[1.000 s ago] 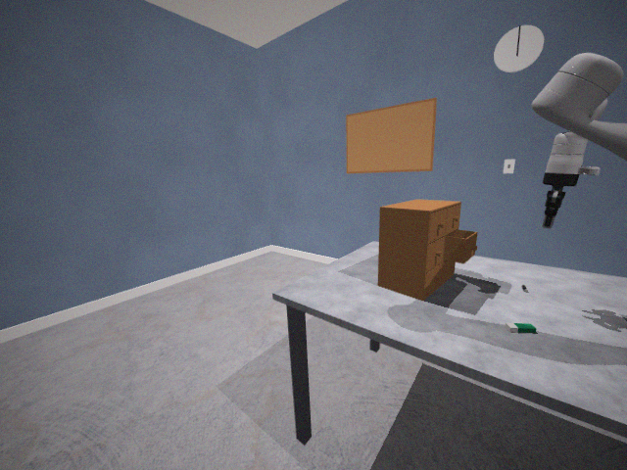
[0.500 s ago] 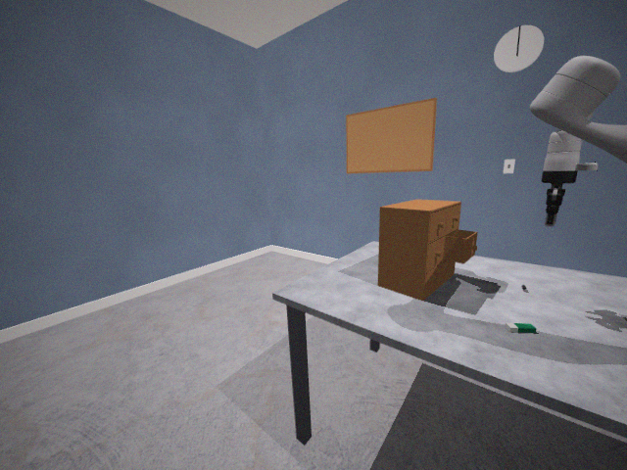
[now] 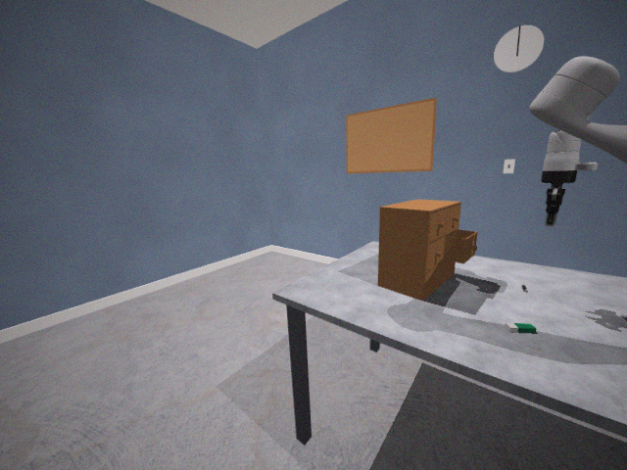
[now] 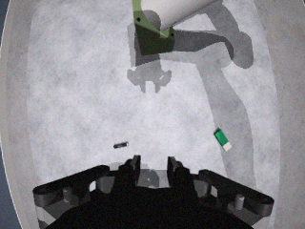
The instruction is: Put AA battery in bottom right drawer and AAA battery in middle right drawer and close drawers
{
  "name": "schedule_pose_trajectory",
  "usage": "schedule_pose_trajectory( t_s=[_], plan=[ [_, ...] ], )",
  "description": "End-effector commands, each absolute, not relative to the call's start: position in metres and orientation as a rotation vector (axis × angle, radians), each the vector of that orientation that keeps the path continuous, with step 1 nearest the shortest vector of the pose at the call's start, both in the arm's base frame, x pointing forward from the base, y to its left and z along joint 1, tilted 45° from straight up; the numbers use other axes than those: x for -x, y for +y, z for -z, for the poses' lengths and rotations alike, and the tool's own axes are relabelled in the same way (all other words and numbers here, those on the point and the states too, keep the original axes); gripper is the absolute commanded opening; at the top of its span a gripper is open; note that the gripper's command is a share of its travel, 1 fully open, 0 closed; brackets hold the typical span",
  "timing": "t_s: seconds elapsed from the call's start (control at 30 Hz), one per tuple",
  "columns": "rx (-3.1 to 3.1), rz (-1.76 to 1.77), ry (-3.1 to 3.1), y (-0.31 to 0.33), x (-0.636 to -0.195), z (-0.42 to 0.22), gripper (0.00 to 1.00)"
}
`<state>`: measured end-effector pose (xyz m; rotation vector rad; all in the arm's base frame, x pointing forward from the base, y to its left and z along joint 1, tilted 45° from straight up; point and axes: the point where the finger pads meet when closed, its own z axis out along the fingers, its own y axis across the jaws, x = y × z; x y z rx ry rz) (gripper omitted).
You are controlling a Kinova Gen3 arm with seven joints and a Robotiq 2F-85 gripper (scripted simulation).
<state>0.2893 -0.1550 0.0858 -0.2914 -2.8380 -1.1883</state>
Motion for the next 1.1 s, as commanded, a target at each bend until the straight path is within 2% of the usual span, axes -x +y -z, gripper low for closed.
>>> schedule_pose_trajectory(
  t_s=[0.0, 1.07],
  plan=[
    [0.292, 1.188, -2.84, -0.1556, -0.2893, -0.0861, 0.33],
    [0.191, 1.196, -2.87, -0.1551, -0.2898, -0.0773, 0.33]
  ],
)
